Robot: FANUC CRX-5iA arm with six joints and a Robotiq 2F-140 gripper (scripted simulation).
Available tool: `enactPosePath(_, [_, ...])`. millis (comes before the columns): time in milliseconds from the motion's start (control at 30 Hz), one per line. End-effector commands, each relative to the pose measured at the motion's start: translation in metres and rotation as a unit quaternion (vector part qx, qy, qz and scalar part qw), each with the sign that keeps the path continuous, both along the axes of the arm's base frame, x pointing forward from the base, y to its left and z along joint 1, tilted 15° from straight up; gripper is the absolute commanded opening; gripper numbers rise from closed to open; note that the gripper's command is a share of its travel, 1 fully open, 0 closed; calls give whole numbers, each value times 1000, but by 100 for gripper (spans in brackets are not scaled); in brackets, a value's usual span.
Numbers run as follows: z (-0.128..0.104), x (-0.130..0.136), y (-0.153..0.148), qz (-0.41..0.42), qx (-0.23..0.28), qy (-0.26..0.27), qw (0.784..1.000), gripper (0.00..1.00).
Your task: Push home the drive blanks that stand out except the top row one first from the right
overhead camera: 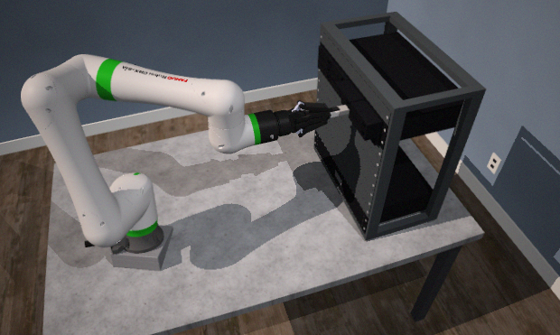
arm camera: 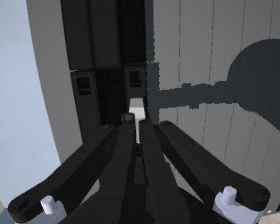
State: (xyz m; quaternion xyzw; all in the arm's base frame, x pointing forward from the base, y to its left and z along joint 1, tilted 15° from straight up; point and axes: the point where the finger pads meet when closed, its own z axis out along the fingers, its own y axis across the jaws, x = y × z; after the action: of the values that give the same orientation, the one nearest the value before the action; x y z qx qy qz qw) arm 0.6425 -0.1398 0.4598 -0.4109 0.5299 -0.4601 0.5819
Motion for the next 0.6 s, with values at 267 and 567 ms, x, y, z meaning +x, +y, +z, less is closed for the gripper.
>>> enactPosePath(267, [1,1,0,0,0,0,1000,0])
enactPosePath(567, [1,4,0,0,0,0,1000,0])
